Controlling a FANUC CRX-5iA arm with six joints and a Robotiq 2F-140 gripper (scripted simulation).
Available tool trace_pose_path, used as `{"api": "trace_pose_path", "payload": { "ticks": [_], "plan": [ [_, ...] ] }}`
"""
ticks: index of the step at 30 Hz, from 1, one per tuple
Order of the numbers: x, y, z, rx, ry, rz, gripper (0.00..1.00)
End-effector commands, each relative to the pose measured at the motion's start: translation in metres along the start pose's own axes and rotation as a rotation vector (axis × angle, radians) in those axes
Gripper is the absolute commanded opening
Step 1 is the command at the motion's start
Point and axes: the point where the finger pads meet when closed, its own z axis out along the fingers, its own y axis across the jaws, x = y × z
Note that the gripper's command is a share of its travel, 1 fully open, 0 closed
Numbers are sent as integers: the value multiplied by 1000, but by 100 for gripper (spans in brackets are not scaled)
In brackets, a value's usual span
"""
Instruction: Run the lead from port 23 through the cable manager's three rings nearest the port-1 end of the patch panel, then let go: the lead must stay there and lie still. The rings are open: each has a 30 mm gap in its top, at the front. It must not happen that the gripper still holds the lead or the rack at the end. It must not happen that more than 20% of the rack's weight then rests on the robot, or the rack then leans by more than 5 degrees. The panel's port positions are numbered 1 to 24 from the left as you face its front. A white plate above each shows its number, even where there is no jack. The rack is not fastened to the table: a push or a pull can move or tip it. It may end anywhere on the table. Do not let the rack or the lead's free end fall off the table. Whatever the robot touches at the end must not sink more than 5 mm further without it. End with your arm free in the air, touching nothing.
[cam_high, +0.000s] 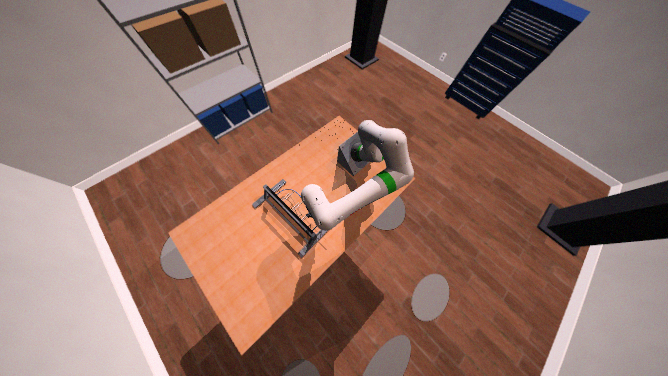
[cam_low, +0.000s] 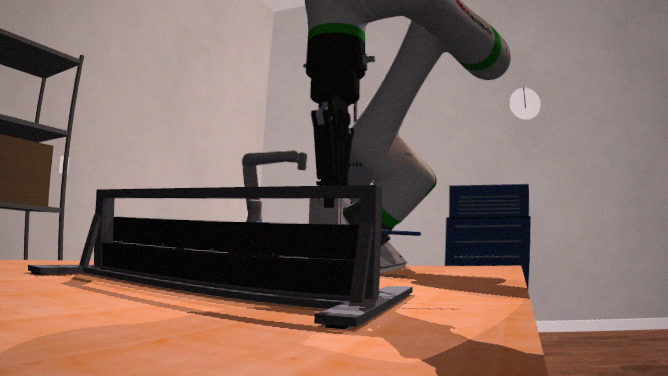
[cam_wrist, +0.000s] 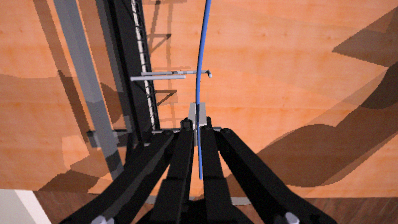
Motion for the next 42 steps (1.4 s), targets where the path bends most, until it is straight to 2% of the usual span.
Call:
{"api": "trace_pose_path", "payload": {
  "ticks": [1,19,42],
  "plan": [
    [0,0,4,1,0,0,0],
    [0,0,20,1,0,0,0],
    [0,-1,22,1,0,0,0]
  ]
}}
